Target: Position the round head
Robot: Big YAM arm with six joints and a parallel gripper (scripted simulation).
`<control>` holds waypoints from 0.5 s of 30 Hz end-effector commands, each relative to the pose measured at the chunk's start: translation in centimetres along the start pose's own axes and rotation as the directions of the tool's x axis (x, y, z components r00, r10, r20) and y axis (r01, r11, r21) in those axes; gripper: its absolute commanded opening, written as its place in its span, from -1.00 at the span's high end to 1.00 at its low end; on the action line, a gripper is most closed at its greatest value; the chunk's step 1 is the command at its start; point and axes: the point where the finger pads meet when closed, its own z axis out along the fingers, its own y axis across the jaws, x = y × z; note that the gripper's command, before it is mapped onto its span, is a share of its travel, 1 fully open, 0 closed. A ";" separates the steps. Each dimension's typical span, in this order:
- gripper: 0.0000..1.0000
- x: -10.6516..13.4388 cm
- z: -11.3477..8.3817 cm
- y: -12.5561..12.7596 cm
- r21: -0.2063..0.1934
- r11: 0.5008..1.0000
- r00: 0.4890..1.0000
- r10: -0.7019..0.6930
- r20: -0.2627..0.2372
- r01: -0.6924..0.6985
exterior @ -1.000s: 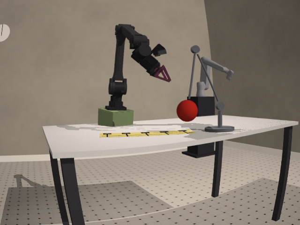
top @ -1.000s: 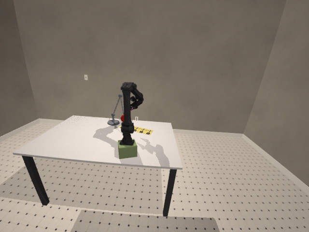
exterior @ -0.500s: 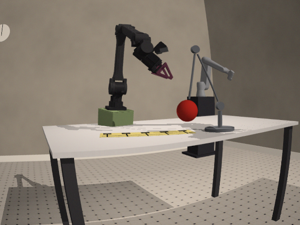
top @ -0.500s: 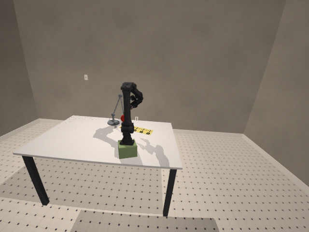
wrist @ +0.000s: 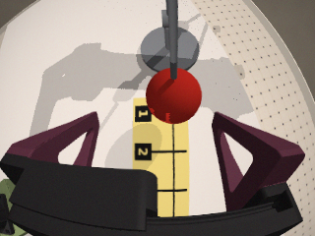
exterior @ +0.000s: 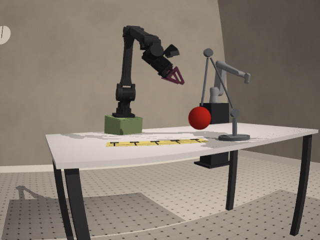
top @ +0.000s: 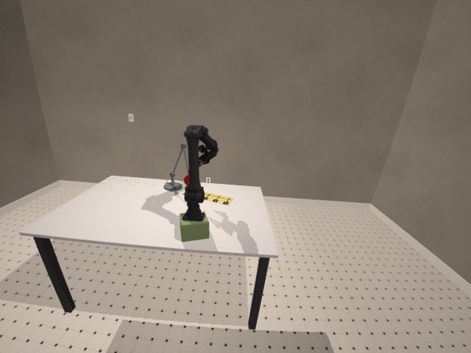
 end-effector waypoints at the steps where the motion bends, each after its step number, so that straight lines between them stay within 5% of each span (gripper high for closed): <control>1: -1.00 -3.0 -1.5 -1.6 0.048 0.996 0.997 -0.077 0.016 0.077; 15: -1.00 -3.0 -2.4 -1.6 0.048 0.996 0.997 -0.077 0.016 0.077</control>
